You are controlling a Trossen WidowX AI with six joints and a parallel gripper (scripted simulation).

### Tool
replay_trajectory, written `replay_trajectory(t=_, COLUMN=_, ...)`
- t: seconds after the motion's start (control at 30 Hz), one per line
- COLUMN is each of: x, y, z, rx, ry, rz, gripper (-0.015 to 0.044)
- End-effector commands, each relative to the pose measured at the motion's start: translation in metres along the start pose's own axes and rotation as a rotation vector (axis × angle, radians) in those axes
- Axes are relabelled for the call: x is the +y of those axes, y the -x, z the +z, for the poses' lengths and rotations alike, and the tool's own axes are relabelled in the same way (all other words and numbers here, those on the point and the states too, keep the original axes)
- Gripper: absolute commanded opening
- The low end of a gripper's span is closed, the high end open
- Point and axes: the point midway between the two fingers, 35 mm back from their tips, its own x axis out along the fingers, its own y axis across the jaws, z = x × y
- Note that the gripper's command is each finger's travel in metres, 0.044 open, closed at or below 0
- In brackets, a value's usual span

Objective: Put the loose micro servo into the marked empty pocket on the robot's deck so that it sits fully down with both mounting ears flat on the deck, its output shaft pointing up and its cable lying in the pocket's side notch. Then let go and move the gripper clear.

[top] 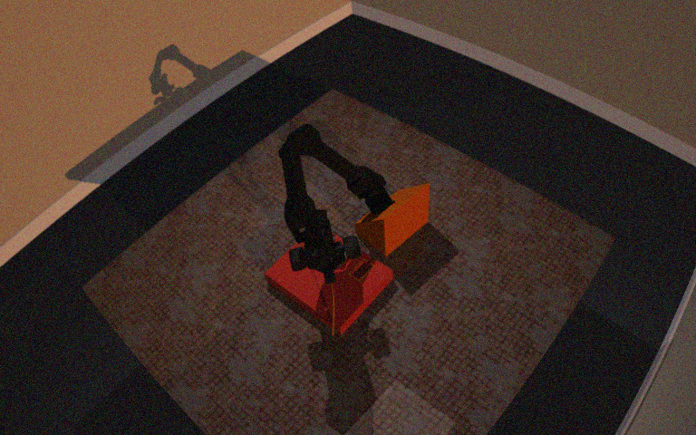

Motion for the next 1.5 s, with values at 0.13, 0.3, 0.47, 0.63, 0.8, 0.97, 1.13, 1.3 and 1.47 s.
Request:
replay_trajectory(t=0.13, x=-0.0224, y=0.0025, z=-0.0303, rx=0.01, ry=-0.005, rz=0.001, gripper=0.0)
replay_trajectory(t=0.3, x=-0.0224, y=0.0025, z=-0.0303, rx=0.01, ry=0.029, rz=0.001, gripper=0.0)
replay_trajectory(t=0.47, x=-0.0224, y=0.0025, z=-0.0303, rx=0.01, ry=0.181, rz=0.002, gripper=0.0)
replay_trajectory(t=0.63, x=-0.0224, y=0.0026, z=-0.0303, rx=0.01, ry=0.354, rz=0.003, gripper=0.0)
replay_trajectory(t=0.8, x=-0.0225, y=0.0026, z=-0.0303, rx=0.01, ry=0.526, rz=0.004, gripper=0.0)
replay_trajectory(t=0.97, x=-0.0225, y=0.0026, z=-0.0303, rx=0.01, ry=0.698, rz=0.005, gripper=0.0)
replay_trajectory(t=1.13, x=-0.0225, y=0.0026, z=-0.0303, rx=0.009, ry=0.87, rz=0.006, gripper=0.0)
replay_trajectory(t=1.3, x=-0.0225, y=0.0026, z=-0.0303, rx=0.009, ry=1.042, rz=0.006, gripper=0.0)
replay_trajectory(t=1.47, x=-0.0224, y=0.0026, z=-0.0303, rx=0.008, ry=1.214, rz=0.007, gripper=0.0)
